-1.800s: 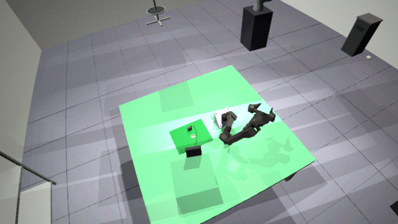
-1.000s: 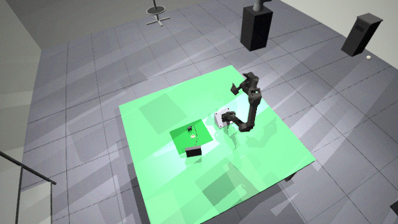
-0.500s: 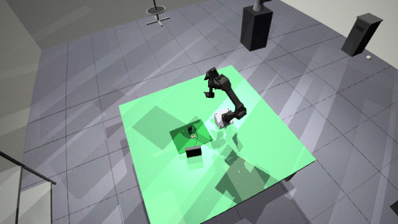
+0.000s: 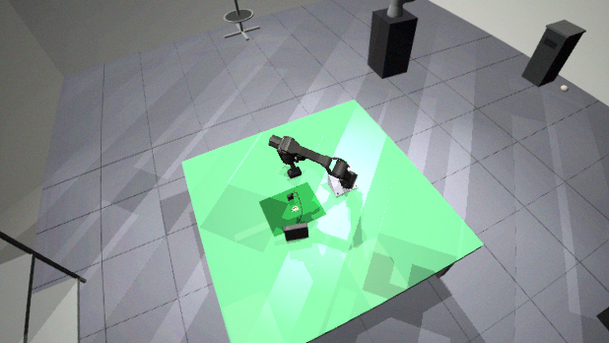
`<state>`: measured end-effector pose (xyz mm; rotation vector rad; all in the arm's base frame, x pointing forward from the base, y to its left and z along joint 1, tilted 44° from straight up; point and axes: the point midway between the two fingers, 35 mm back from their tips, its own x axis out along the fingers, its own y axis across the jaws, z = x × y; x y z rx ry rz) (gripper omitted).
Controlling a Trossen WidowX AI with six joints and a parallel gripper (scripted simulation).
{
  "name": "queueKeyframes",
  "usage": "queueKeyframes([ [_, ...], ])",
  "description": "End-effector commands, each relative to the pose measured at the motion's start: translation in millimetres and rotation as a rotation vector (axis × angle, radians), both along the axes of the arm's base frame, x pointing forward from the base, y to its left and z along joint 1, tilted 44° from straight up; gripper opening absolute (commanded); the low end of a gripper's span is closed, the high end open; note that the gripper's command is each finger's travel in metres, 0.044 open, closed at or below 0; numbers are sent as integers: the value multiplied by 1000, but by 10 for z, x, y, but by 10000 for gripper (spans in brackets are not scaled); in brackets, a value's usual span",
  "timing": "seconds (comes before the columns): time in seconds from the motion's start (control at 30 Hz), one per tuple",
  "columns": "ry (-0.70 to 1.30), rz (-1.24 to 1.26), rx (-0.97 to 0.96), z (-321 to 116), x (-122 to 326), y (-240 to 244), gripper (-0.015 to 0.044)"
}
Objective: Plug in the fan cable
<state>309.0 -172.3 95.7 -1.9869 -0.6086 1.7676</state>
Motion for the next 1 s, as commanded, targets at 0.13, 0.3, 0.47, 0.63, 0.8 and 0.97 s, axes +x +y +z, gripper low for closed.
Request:
queueKeyframes([
  [0.13, 86, 106, 151, -299, 264, 600, 440],
  [0.3, 86, 105, 149, -511, 292, 785, 440],
  [0.47, 86, 104, 152, -956, 254, 1230, 440],
  [0.63, 87, 104, 154, -1018, 237, 1299, 440],
  [0.8, 87, 104, 153, -1056, 239, 1334, 440],
  [0.97, 87, 103, 153, -1116, 241, 1390, 440],
])
